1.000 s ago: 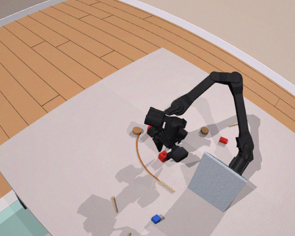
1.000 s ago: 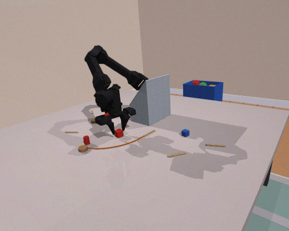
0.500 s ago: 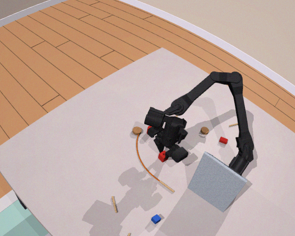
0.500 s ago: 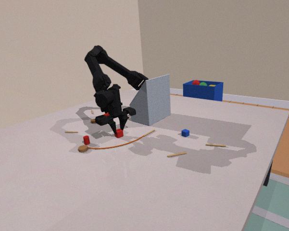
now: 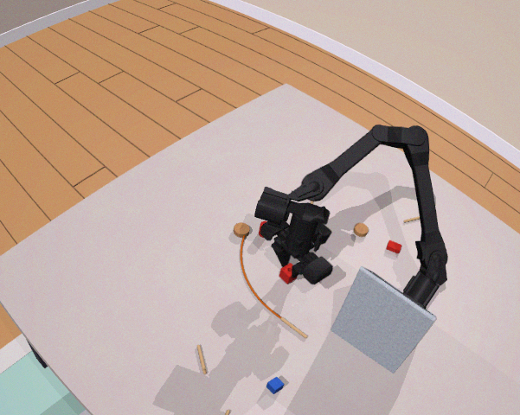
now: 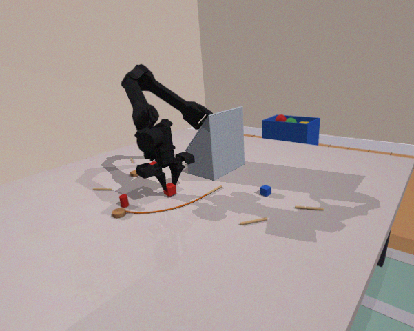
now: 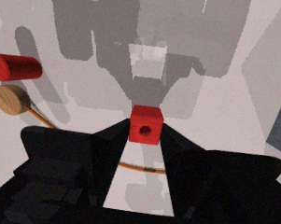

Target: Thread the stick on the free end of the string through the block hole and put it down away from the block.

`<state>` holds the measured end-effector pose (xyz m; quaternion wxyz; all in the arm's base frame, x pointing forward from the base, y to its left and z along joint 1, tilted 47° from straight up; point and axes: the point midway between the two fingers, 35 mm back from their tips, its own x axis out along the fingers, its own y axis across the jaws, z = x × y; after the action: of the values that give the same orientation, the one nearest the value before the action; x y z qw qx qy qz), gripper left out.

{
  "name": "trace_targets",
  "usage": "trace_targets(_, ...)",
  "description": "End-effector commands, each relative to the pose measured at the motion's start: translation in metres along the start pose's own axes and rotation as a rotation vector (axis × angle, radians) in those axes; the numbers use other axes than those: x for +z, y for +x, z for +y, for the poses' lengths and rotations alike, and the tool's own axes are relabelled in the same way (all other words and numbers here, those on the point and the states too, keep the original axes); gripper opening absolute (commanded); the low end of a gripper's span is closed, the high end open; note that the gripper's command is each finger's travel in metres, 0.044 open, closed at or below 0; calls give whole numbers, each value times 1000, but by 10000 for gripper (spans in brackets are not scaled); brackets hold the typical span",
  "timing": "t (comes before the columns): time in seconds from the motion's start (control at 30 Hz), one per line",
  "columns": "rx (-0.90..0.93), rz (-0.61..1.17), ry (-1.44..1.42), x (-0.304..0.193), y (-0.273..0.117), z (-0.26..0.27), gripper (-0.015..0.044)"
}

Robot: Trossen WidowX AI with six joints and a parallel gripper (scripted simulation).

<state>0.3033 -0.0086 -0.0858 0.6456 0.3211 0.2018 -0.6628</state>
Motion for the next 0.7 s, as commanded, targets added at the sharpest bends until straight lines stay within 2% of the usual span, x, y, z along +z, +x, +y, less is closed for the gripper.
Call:
trace_targets(0.0, 0, 4, 5, -1, -3, 0, 0)
trace_targets(0.4, -2, 10, 5, 0, -9, 0, 0)
trace_targets(0.67, -27, 130, 7, 7, -5, -1, 0)
